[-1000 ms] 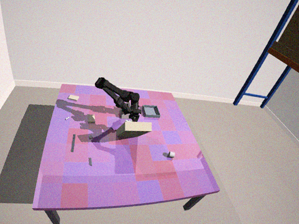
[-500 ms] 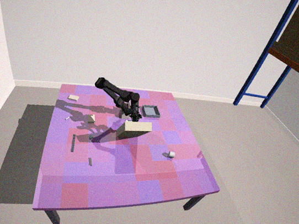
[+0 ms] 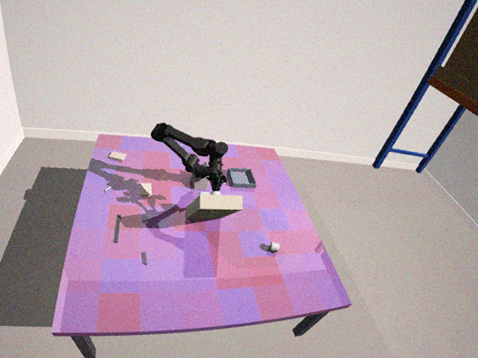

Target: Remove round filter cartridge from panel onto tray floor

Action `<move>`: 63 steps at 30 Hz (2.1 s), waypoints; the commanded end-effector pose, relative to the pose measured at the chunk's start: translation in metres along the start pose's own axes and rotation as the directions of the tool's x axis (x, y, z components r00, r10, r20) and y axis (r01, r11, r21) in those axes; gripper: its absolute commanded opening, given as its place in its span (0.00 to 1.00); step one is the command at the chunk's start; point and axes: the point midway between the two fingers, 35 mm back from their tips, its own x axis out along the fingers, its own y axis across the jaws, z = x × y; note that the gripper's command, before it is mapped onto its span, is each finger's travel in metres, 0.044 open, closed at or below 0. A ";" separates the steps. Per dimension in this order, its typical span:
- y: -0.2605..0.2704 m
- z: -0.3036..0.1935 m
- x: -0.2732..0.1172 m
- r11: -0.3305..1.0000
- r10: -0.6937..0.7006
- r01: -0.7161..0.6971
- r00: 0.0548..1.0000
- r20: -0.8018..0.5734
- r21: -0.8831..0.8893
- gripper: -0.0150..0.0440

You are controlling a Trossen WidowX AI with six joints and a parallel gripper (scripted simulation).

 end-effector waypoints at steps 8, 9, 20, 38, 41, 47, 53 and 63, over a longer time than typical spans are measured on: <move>0.001 0.000 -0.040 0.999 0.010 -0.011 1.000 -0.022 -0.045 0.25; 0.001 0.000 -0.040 0.999 0.010 -0.011 1.000 -0.022 -0.045 0.25; -0.011 0.007 -0.038 0.999 0.010 -0.011 1.000 -0.022 -0.045 0.25; -0.060 0.039 -0.029 0.999 0.010 -0.011 1.000 -0.022 -0.046 0.25; -0.064 0.042 -0.029 0.999 0.010 -0.011 1.000 -0.022 -0.046 0.25; -0.059 0.039 -0.029 0.999 0.008 -0.009 1.000 -0.021 -0.044 0.45; -0.059 0.039 -0.029 0.999 0.008 -0.009 1.000 -0.021 -0.044 0.45; -0.050 0.033 -0.031 0.999 0.010 -0.011 1.000 -0.022 -0.046 0.45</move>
